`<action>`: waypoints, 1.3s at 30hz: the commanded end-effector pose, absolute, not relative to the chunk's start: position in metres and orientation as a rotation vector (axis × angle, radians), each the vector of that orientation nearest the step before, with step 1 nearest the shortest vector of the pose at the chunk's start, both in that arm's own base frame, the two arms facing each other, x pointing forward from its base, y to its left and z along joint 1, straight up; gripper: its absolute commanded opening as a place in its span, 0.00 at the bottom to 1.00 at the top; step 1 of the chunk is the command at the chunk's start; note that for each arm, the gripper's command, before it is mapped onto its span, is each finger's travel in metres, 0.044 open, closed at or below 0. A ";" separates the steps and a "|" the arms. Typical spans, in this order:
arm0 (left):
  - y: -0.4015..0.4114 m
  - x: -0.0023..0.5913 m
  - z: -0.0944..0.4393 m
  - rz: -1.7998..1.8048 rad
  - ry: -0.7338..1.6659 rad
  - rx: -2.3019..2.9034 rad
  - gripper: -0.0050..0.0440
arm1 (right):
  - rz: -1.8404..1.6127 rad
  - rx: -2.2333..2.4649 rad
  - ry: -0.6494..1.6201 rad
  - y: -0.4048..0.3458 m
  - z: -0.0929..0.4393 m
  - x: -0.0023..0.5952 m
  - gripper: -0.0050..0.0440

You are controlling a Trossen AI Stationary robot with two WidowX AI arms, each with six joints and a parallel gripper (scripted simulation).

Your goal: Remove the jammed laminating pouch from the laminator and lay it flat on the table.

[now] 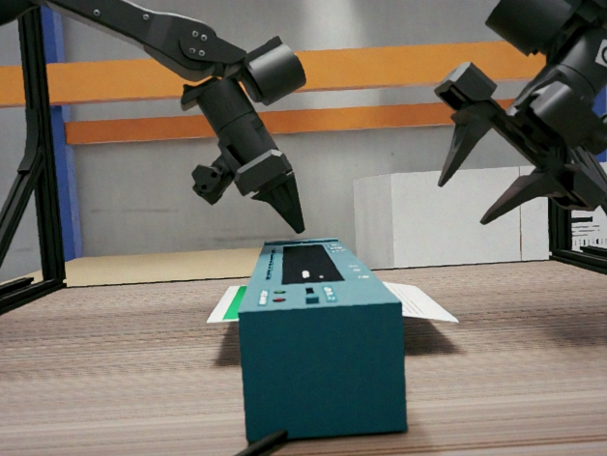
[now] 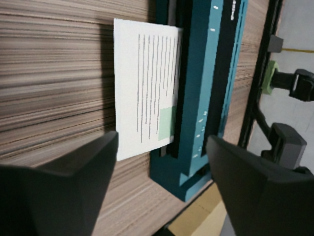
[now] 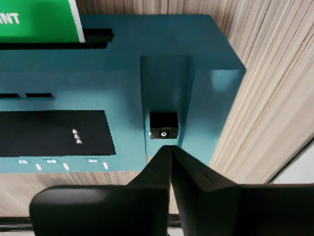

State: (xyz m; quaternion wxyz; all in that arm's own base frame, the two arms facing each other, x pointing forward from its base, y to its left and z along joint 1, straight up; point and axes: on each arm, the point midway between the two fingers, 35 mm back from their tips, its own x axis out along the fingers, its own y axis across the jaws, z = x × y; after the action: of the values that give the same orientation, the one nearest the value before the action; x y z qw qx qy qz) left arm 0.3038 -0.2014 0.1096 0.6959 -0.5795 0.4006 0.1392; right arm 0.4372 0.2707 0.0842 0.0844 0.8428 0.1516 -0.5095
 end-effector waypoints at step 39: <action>-0.203 0.306 0.118 0.293 0.882 -1.307 0.65 | -1.535 2.495 0.451 0.266 0.114 0.428 0.00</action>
State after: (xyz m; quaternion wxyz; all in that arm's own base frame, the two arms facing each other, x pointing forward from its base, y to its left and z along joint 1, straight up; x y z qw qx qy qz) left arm 0.3038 -0.2014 0.1096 0.6959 -0.5795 0.4006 0.1392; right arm 0.4264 0.2632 0.0935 0.0944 0.8293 0.1466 -0.5310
